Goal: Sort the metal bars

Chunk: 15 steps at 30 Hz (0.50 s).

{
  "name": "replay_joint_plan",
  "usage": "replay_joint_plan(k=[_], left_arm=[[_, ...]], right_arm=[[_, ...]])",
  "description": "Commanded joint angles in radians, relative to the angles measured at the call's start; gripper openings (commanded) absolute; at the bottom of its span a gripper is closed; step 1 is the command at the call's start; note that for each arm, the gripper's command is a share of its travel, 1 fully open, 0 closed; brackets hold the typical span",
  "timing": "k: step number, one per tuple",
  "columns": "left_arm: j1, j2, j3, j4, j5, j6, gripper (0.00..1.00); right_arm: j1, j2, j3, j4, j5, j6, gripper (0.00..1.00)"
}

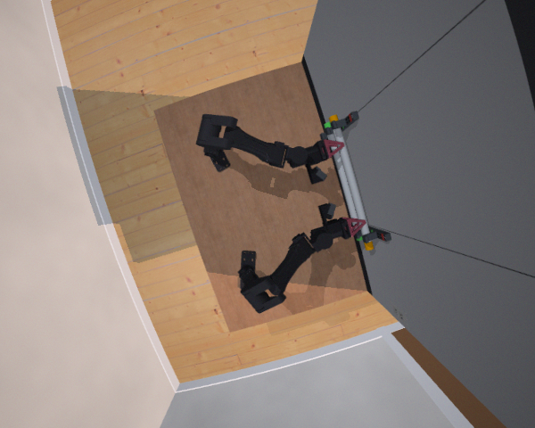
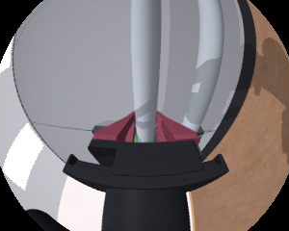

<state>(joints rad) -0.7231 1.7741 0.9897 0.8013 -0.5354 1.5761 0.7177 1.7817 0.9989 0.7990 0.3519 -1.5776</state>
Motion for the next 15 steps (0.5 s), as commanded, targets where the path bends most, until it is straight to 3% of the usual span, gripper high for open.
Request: replay_joint_plan(k=[1, 15], left_arm=[[0.009, 0.001, 0.018, -0.033, 0.008, -0.005, 0.00], [0.006, -0.006, 0.010, -0.032, 0.004, -0.005, 0.00]], right_arm=[[-0.008, -0.001, 0.016, -0.032, -0.006, 0.007, 0.00], [-0.006, -0.008, 0.007, -0.031, -0.004, 0.007, 0.00]])
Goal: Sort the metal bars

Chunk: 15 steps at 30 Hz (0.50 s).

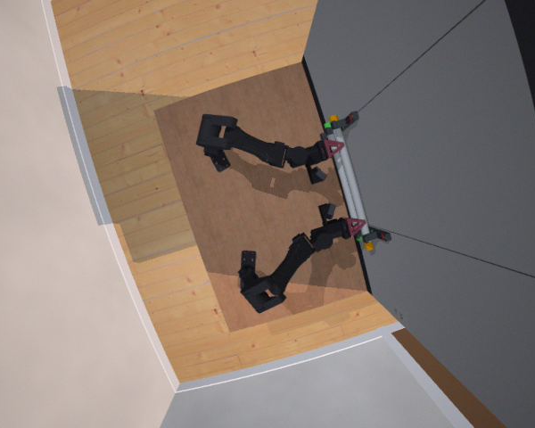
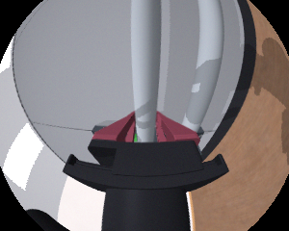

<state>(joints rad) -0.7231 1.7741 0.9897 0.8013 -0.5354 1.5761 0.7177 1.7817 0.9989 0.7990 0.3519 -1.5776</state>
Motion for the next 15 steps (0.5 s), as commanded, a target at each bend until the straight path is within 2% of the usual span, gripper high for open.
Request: replay_joint_plan(k=[1, 15], left_arm=[[0.005, -0.006, 0.009, -0.031, 0.004, -0.005, 0.00], [0.001, -0.014, -0.001, -0.030, 0.000, -0.005, 0.00]], right_arm=[[-0.006, -0.009, 0.006, -0.030, -0.004, 0.007, 0.00], [-0.003, -0.017, -0.005, -0.028, -0.001, 0.007, 0.00]])
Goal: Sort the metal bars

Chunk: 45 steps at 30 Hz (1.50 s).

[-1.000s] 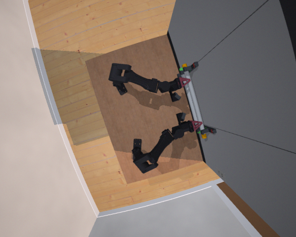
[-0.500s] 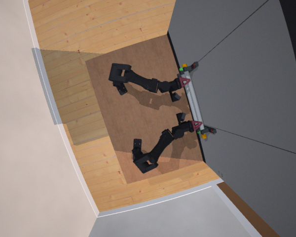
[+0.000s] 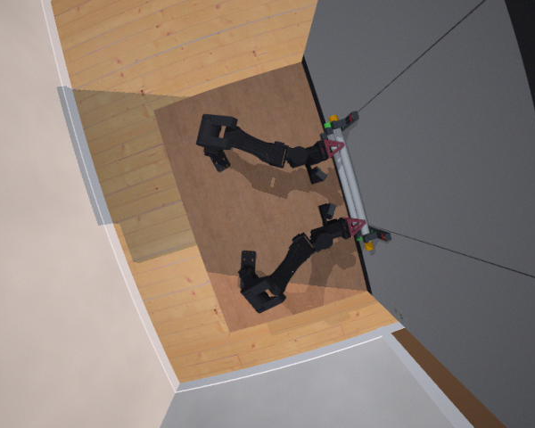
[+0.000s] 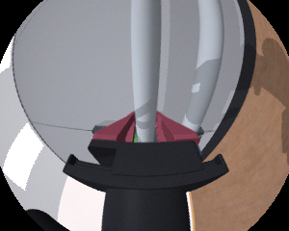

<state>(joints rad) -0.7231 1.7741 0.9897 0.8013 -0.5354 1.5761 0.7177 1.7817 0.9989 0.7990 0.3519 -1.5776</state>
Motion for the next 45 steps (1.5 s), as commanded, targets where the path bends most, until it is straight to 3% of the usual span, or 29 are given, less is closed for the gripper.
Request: replay_joint_plan(k=[1, 45], left_arm=[[0.001, -0.014, -0.001, -0.030, 0.000, -0.005, 0.00], [0.001, -0.079, 0.078, -0.171, 0.000, -0.005, 0.00]], right_arm=[[-0.003, -0.017, -0.005, -0.028, -0.001, 0.007, 0.00], [-0.003, -0.082, 0.074, -0.171, -0.001, 0.006, 0.00]])
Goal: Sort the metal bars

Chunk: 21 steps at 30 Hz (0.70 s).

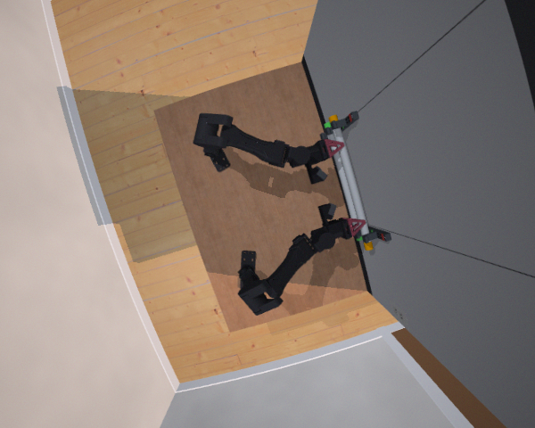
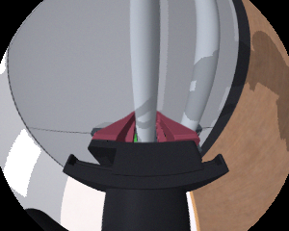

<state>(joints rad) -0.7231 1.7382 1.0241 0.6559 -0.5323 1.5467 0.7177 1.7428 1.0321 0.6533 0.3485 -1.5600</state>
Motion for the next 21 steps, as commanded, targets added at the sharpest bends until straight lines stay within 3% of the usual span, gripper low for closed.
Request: replay_joint_plan(k=[1, 21], left_arm=[[0.001, -0.045, 0.046, -0.031, -0.003, 0.025, 0.00], [0.001, -0.068, 0.083, -0.093, -0.005, 0.023, 0.00]], right_arm=[[-0.003, -0.045, 0.044, -0.030, 0.002, -0.011, 0.00], [-0.003, -0.068, 0.080, -0.090, 0.003, -0.011, 0.00]])
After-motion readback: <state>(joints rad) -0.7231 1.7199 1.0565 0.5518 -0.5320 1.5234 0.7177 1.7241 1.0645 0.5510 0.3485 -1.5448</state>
